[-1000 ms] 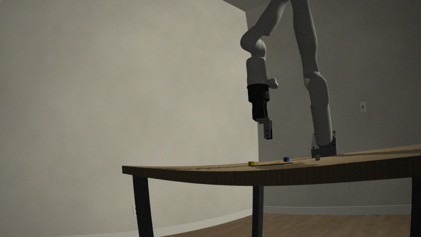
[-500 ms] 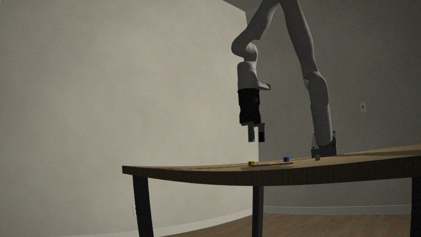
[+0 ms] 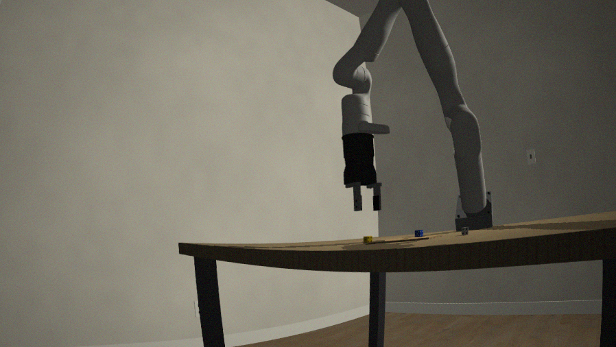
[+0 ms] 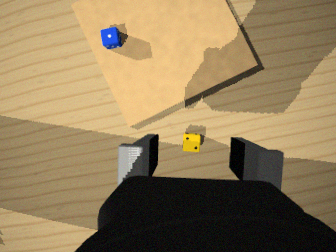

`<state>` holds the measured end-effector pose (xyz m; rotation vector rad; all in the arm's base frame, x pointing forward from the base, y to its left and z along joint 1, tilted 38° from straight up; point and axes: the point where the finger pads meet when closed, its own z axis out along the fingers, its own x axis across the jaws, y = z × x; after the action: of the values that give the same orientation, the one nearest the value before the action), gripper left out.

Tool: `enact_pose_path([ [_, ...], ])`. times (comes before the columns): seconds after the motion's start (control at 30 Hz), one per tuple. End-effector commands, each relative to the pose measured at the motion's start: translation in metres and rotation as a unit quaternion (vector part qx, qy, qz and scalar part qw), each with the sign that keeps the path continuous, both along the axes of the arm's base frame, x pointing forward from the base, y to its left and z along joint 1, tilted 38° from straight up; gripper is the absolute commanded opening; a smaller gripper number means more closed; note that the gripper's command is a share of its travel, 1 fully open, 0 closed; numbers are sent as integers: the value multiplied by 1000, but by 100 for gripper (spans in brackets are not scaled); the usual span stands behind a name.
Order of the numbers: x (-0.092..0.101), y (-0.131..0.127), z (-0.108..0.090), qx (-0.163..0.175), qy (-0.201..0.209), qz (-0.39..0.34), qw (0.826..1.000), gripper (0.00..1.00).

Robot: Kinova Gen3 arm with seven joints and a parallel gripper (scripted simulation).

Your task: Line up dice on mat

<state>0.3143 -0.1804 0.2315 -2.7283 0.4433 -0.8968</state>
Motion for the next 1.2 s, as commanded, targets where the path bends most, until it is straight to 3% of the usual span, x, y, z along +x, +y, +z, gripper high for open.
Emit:
enact_pose_path([
  [0.0, 0, -1, -1, 3, 1, -4, 1000, 100],
  [0.17, 0, -2, -1, 5, 1, -6, 1000, 100],
  [0.2, 0, -2, -1, 5, 1, -6, 1000, 64],
  [1.17, 0, -2, -1, 5, 1, -6, 1000, 64],
])
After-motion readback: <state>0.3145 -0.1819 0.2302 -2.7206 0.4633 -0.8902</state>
